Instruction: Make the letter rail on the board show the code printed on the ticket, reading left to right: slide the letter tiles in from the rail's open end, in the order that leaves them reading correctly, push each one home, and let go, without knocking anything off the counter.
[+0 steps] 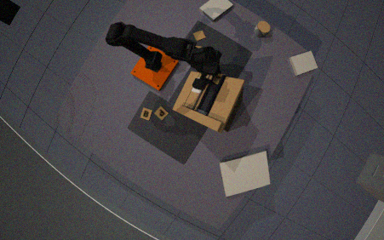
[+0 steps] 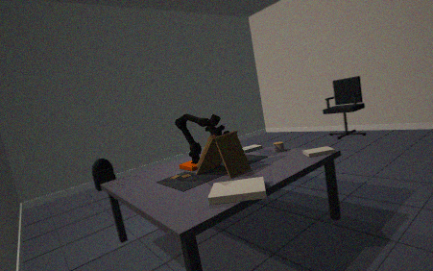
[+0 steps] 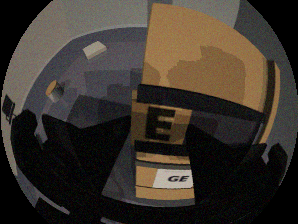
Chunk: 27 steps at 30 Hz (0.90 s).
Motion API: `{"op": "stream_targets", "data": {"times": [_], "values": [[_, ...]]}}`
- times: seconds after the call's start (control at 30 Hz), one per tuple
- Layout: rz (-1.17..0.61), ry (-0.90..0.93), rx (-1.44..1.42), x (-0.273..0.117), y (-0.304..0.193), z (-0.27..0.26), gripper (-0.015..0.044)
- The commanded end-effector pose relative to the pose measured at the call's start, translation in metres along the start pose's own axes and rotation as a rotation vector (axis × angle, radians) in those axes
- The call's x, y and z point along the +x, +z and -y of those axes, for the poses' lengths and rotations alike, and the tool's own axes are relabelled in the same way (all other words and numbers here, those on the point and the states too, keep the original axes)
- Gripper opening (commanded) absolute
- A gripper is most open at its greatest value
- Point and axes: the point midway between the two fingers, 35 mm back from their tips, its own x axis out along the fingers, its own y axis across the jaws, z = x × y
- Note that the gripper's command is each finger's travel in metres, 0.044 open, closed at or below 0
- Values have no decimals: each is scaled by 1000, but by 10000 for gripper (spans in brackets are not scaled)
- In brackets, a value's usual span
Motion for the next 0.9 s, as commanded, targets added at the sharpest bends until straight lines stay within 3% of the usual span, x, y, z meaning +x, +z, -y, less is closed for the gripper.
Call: {"op": "stream_targets", "data": {"times": [0.0, 0.87], "values": [[3, 6, -3, 0, 1, 2, 0], [3, 5, -4, -1, 1, 14, 0]]}}
